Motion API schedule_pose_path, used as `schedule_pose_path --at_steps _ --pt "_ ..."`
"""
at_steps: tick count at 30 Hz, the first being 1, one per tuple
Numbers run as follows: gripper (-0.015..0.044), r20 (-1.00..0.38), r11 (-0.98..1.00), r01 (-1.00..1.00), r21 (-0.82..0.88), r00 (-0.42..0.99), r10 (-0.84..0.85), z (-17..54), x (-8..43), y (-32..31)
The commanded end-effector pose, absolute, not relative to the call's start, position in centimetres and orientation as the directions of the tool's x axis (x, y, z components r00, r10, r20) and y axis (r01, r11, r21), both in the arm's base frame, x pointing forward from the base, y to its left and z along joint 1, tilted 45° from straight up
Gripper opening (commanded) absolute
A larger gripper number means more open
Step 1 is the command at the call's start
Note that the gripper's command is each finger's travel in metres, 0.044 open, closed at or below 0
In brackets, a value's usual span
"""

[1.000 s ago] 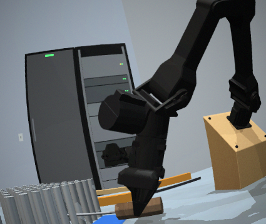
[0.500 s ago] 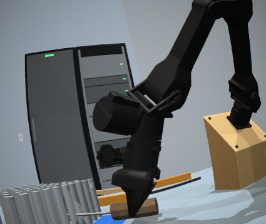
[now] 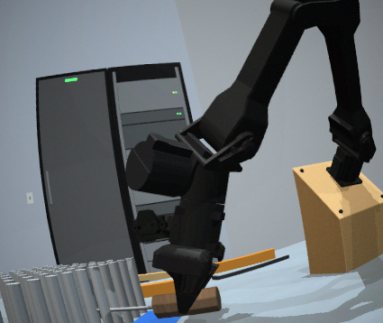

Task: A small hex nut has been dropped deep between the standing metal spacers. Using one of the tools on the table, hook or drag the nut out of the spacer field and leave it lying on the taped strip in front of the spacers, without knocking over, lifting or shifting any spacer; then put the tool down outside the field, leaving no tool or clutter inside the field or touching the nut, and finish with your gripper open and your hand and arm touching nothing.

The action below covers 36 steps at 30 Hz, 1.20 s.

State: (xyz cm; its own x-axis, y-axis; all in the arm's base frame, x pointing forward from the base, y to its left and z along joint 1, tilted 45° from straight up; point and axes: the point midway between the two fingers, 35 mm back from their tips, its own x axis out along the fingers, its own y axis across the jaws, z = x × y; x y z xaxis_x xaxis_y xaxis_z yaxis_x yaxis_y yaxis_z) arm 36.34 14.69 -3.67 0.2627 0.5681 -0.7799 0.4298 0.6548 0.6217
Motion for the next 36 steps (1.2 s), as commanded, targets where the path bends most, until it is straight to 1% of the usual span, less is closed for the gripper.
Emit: schedule_pose_path --at_steps 1,36 --pt "0.0000 -0.777 0.654 0.424 0.626 0.266 0.571 -3.6 36.8 14.7" --pt "0.0000 -0.776 0.654 0.423 0.627 0.267 0.571 -4.3 38.8 14.0"
